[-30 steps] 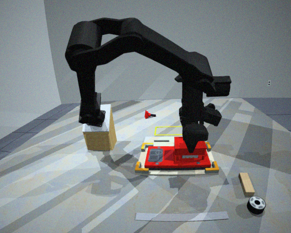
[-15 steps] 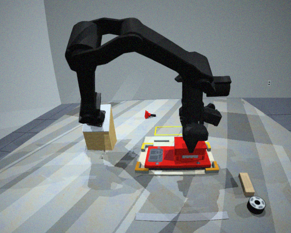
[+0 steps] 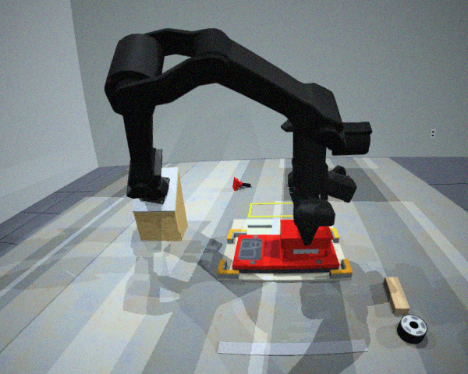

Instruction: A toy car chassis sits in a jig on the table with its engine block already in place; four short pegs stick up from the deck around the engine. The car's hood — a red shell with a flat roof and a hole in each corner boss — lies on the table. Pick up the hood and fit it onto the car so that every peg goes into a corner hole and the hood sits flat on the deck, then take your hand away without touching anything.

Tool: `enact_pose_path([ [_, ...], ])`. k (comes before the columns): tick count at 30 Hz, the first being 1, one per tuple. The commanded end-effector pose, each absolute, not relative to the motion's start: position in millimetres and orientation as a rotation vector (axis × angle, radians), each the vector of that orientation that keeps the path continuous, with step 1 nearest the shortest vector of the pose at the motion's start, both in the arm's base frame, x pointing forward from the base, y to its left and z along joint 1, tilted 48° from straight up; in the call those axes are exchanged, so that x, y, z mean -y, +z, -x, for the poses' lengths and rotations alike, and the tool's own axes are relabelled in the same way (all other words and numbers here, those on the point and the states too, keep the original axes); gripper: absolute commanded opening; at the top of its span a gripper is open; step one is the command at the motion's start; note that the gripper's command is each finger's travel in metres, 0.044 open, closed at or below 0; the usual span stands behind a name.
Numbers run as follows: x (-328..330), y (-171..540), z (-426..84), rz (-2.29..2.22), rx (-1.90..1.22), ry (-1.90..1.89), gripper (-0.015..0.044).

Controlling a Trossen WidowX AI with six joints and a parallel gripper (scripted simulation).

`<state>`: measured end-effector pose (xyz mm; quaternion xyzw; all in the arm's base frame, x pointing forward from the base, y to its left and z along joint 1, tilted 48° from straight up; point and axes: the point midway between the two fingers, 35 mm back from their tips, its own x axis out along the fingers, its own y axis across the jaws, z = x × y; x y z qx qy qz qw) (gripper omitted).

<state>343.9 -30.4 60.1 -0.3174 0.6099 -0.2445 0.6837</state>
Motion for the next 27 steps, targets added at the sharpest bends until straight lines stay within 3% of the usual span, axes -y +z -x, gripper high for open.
enact_pose_path([
  [1, 29.8, 62.9, -344.9, 0.715, -1.357, -0.548, 0.0],
  [14, -5.9, 95.6, -337.5, 0.716, -1.358, -0.544, 0.0],
  [27, 9.9, 79.9, -341.2, 0.717, -1.358, -0.544, 0.0],
])
